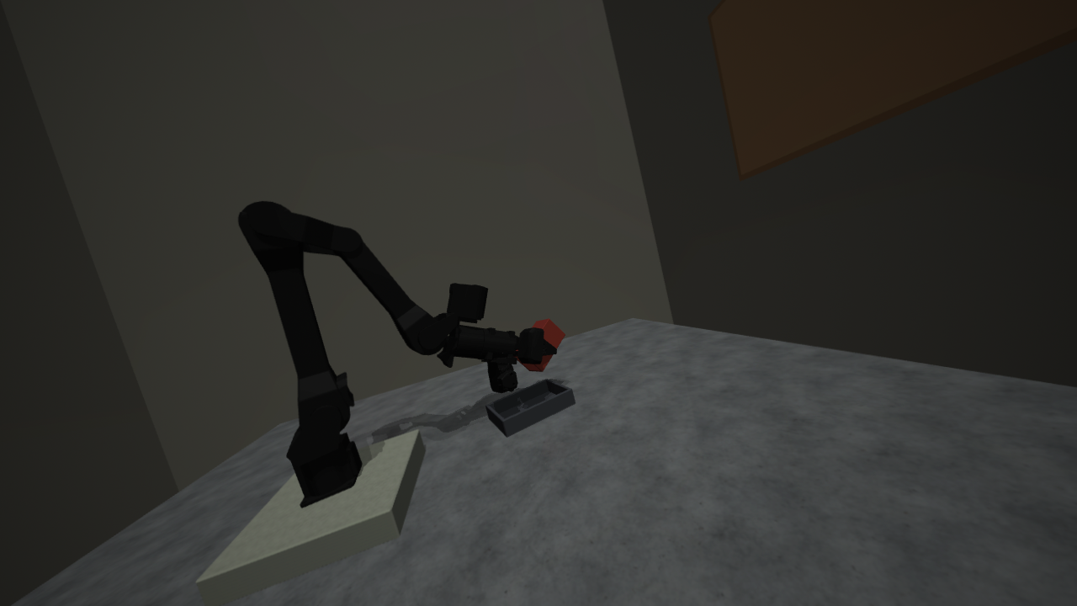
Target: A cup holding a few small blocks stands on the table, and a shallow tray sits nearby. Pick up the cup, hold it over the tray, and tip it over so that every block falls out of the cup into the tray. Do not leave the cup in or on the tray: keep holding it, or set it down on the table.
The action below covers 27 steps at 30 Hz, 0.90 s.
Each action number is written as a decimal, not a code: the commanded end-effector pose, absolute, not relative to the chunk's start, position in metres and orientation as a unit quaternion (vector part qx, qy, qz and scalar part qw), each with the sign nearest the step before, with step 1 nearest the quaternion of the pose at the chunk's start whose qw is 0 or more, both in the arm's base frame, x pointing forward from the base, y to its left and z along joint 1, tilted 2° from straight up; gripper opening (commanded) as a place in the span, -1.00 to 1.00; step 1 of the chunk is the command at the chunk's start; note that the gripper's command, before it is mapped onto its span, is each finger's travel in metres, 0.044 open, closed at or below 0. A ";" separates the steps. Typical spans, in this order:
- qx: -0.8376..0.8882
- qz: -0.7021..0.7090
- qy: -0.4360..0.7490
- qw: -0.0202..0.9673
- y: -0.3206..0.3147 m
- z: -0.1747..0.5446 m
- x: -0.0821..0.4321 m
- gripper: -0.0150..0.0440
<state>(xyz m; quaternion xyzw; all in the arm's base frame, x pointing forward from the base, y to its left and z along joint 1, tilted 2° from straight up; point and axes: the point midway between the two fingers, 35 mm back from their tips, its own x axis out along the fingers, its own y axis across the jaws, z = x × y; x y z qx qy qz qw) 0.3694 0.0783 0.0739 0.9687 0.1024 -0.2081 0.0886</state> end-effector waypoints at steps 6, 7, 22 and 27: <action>0.975 -0.176 0.100 0.086 0.077 0.074 0.368 -0.49; 0.976 -0.172 0.100 0.085 0.077 0.074 0.368 -0.49; 0.985 -0.114 0.099 0.081 0.076 0.080 0.361 -0.49; 0.987 -0.098 0.098 0.079 0.076 0.082 0.358 -0.49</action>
